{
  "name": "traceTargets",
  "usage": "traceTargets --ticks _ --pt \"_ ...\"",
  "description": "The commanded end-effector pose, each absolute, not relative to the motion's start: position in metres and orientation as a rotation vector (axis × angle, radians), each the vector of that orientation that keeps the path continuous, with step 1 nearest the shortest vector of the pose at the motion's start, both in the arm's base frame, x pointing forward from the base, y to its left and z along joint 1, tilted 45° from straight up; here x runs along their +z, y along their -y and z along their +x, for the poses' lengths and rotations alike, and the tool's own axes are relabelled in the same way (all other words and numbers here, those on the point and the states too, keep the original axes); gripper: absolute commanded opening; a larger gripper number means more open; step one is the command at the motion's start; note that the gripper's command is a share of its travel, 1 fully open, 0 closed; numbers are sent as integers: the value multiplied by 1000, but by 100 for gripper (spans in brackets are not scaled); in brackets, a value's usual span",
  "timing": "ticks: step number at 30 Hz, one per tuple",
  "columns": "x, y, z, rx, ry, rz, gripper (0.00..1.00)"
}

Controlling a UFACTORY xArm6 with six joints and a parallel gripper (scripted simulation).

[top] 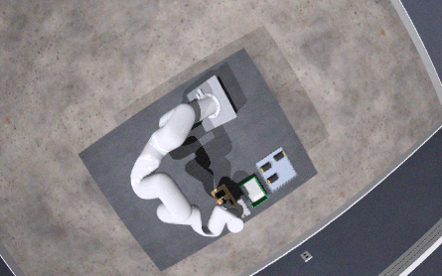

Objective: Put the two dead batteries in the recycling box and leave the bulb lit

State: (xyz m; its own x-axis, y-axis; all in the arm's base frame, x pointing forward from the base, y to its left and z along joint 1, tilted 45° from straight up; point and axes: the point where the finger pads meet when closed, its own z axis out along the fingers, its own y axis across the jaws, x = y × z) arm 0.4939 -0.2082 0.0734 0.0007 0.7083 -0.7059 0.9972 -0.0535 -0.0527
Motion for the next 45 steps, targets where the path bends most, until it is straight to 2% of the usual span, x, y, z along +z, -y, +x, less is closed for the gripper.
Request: traceTargets --ticks 1,27,28,45 --pt "68 213 494 -800 -1754 1809 28" --pt "61 221 494 -800 -1754 1809 28" --pt "61 221 494 -800 -1754 1809 51" --pt "61 221 494 -800 -1754 1809 51"
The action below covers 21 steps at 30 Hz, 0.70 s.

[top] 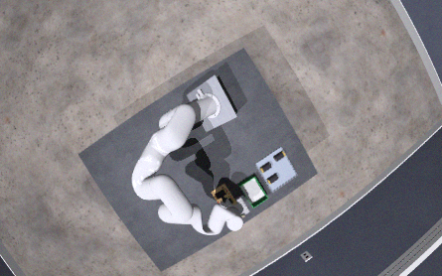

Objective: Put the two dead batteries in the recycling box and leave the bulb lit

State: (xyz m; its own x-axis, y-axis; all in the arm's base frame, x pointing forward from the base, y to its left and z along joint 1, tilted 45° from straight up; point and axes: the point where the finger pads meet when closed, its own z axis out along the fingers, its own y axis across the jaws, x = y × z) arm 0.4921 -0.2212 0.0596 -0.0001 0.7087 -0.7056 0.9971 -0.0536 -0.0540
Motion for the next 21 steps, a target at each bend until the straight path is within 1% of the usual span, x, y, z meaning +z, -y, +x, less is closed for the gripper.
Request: traceTargets --ticks 1,8,21 --pt "61 221 494 -800 -1754 1809 51" --pt "65 216 494 -800 -1754 1809 51" --pt "99 183 497 -800 -1754 1809 51"
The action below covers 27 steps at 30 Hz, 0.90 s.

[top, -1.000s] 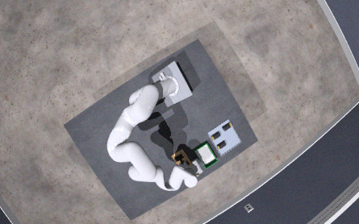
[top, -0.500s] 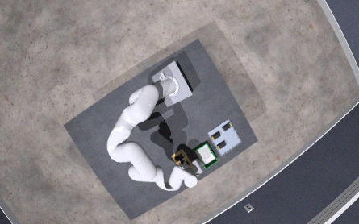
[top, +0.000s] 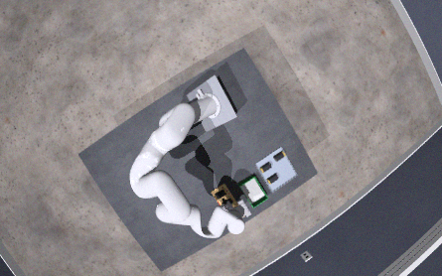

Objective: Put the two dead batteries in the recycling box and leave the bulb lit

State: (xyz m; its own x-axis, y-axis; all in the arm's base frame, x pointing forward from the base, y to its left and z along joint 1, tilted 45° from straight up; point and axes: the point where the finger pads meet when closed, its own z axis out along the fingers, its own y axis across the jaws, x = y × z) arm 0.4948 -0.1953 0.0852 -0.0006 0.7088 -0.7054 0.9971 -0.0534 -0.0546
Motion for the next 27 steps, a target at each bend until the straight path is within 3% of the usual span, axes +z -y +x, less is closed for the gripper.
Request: traceTargets --ticks 1,27 --pt "101 181 498 -800 -1754 1809 51" --pt "107 175 498 -800 -1754 1809 51"
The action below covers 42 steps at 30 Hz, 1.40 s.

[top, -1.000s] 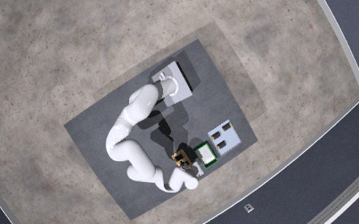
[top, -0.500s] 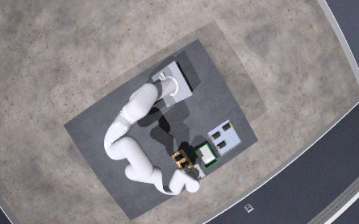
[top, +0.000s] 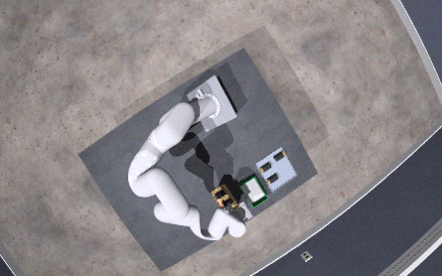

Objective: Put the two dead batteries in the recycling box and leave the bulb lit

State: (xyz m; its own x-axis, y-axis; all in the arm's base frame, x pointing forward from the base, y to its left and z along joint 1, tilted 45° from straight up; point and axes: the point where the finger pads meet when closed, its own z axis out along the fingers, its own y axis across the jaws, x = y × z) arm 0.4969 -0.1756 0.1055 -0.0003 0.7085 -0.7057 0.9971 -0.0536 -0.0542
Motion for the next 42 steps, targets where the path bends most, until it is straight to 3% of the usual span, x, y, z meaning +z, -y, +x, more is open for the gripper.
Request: traceTargets --ticks 1,26,33,42 --pt "107 175 498 -800 -1754 1809 51" --pt "142 140 502 -800 -1754 1809 51" --pt "145 148 548 -800 -1754 1809 51" --pt "146 151 565 -800 -1754 1809 51"
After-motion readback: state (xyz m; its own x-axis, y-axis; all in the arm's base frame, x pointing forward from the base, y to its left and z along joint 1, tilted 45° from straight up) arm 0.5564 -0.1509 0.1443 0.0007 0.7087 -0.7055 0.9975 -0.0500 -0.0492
